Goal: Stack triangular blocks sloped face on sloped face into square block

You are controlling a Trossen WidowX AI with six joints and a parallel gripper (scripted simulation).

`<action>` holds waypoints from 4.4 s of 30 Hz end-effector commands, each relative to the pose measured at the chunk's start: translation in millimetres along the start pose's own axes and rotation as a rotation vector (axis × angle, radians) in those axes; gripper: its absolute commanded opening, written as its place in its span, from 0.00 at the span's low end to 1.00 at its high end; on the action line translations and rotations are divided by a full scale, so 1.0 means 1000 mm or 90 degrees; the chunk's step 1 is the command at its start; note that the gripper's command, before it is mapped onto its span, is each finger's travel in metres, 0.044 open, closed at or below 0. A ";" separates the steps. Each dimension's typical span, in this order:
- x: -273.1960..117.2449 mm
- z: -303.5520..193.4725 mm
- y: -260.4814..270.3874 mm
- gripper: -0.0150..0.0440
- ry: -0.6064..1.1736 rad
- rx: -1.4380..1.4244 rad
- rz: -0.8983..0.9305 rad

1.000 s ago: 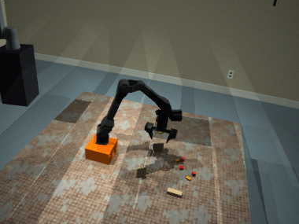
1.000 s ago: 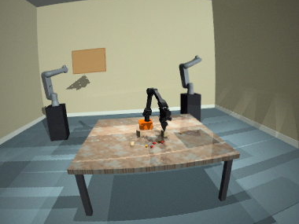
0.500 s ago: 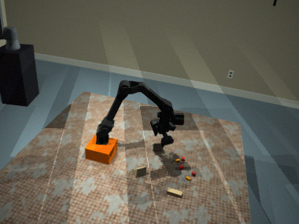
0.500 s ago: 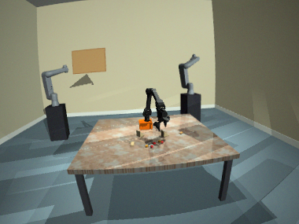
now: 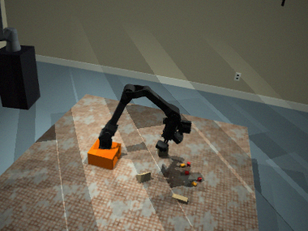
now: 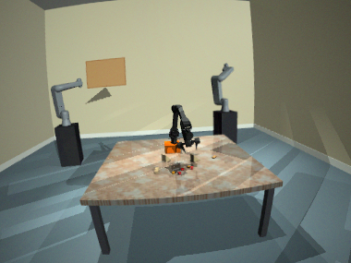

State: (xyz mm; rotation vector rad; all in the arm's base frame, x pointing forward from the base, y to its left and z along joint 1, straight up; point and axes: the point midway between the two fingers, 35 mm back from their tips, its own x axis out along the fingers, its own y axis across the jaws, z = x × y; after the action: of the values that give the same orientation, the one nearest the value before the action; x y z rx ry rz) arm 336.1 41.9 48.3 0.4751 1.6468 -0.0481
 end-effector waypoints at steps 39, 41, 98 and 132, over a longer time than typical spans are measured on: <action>0.003 0.009 -0.006 1.00 0.074 0.657 0.068; 0.007 0.009 -0.005 1.00 0.074 0.657 0.068; 0.080 0.003 0.005 0.67 0.077 0.657 0.069; 0.066 -0.014 0.032 0.25 -0.199 0.655 -0.091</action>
State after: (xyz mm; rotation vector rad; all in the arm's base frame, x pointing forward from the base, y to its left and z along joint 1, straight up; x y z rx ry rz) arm 330.7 88.2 -10.2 1.1090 1.3210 -1.0202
